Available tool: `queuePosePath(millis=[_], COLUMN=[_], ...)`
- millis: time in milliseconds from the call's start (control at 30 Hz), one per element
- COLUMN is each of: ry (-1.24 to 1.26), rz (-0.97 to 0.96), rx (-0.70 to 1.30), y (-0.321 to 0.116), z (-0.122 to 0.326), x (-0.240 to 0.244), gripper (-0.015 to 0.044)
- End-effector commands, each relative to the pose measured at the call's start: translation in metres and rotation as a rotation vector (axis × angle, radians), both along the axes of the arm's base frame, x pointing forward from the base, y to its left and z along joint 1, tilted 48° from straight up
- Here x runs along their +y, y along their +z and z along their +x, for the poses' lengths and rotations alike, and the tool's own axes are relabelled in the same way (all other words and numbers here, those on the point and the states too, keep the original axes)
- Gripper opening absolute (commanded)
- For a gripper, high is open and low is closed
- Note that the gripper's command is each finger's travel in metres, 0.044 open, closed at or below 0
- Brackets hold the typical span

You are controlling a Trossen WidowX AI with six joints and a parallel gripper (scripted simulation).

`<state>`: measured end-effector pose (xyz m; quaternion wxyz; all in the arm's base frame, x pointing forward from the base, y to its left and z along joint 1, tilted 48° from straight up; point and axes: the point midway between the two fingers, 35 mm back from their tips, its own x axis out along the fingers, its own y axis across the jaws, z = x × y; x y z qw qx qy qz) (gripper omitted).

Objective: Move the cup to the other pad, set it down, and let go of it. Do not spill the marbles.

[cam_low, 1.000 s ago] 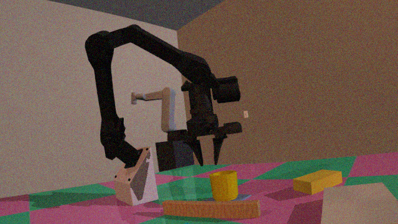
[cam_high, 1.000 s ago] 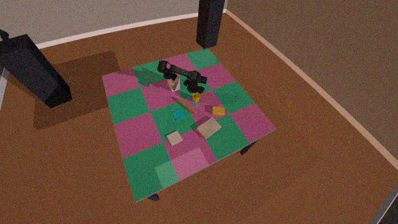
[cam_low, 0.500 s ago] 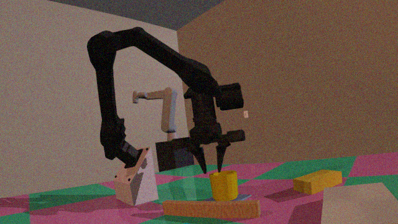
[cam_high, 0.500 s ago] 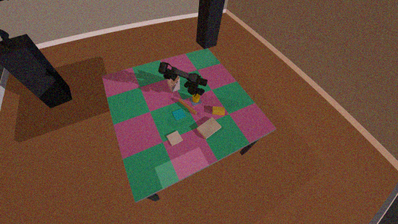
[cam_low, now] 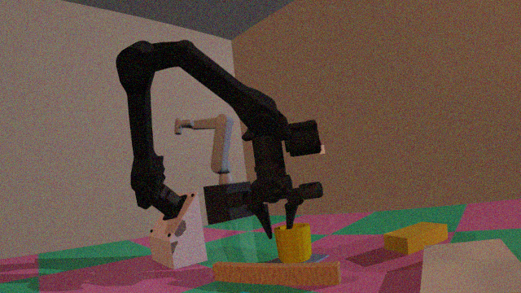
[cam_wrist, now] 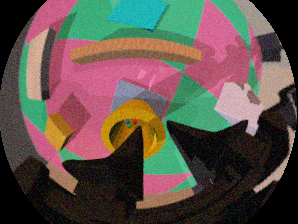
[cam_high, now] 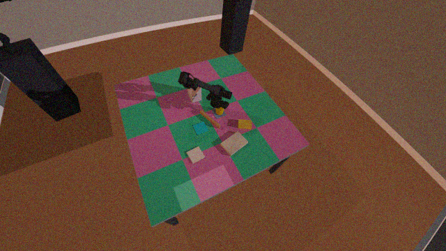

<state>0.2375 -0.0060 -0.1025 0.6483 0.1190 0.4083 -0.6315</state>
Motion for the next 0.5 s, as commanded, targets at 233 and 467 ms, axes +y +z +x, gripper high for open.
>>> queuePosePath(millis=[233,467], ry=[0.003,-0.001], rz=[-0.008,-0.004], rx=[0.010,0.003], y=[-0.0108,-0.0103], z=[-0.0058,-0.0040], x=[-0.0134,-0.0119], gripper=[0.0167,0.0147])
